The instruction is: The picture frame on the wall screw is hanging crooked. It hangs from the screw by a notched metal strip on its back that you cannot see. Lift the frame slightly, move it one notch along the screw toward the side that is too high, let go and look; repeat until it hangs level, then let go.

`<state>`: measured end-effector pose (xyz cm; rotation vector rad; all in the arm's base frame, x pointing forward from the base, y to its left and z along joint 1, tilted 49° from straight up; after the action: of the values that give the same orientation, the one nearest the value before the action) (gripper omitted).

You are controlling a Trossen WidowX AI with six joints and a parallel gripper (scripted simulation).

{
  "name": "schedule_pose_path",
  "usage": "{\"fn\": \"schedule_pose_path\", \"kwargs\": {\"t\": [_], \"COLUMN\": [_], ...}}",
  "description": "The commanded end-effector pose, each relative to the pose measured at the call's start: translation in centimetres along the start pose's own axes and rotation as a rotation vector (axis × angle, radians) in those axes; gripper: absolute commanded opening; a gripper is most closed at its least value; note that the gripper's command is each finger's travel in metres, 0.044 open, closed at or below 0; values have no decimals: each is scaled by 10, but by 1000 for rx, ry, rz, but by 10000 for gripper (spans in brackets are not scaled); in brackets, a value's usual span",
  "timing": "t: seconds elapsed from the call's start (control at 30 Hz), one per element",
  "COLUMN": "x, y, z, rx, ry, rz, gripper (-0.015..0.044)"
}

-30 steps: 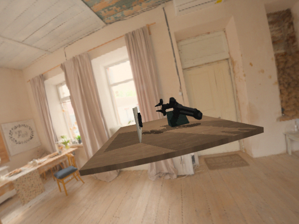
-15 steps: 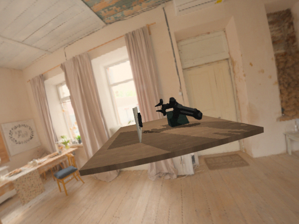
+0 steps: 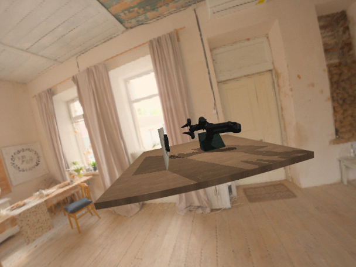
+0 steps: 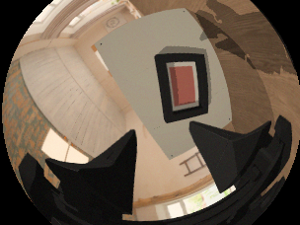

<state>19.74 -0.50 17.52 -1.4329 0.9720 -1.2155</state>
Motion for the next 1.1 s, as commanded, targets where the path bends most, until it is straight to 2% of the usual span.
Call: {"fn": "schedule_pose_path", "kwargs": {"t": [0.0, 0.23, 0.7, 1.07], "x": [-7, -27, -29, -29], "y": [9, 19, 18, 20], "z": [14, 36, 44, 113], "rx": [-15, -12, -11, -8], "ry": [-1, -3, -3, -2], "rz": [-20, -59, -63, -63], "gripper": [260, 260, 260, 260]}}
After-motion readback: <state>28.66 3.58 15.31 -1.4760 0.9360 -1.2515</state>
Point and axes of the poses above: the point midway between the two fingers, 35 mm back from their tips, its own z axis out along the fingers, its own x axis across the jaws, y = z × x, the point moved 5 cm from there along -z, back along the fingers, and after that the axes turned 6 degrees about z, right-handed, at the moved point
